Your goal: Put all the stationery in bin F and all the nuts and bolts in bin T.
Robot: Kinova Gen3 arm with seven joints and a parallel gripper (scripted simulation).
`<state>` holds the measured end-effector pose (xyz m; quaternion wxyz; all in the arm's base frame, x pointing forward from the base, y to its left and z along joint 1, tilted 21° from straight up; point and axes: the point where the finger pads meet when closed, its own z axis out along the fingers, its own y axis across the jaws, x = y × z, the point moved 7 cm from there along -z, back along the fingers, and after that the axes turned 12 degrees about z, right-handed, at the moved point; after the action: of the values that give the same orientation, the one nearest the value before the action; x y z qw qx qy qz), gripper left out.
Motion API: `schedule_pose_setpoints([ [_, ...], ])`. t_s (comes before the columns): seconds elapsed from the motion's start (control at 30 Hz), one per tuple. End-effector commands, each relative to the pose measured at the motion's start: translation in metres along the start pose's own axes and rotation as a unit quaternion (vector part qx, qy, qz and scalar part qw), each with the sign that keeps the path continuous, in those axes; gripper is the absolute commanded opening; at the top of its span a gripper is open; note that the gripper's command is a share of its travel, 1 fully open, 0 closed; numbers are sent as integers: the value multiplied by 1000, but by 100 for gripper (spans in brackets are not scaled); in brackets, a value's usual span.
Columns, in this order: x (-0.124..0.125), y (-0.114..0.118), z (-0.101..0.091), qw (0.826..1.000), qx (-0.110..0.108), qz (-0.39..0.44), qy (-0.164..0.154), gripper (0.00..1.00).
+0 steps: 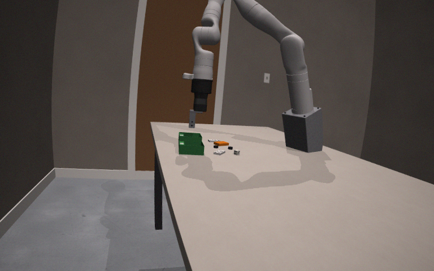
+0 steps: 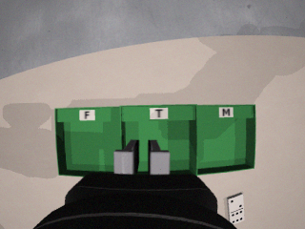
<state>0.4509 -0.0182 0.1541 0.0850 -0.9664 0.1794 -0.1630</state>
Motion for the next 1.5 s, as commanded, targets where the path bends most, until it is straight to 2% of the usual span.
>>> schedule_pose_setpoints([
  [0.0, -4, -19, -1, 1000, 2, -10, 1, 31],
  [0.33, -16, -68, -1, 1000, 2, -10, 1, 31],
  [0.43, -18, -72, -1, 1000, 2, -10, 1, 31],
  [0.67, -18, -72, -1, 1000, 2, -10, 1, 31],
  [1.47, -17, -72, 58, 1000, 2, -10, 1, 31],
])
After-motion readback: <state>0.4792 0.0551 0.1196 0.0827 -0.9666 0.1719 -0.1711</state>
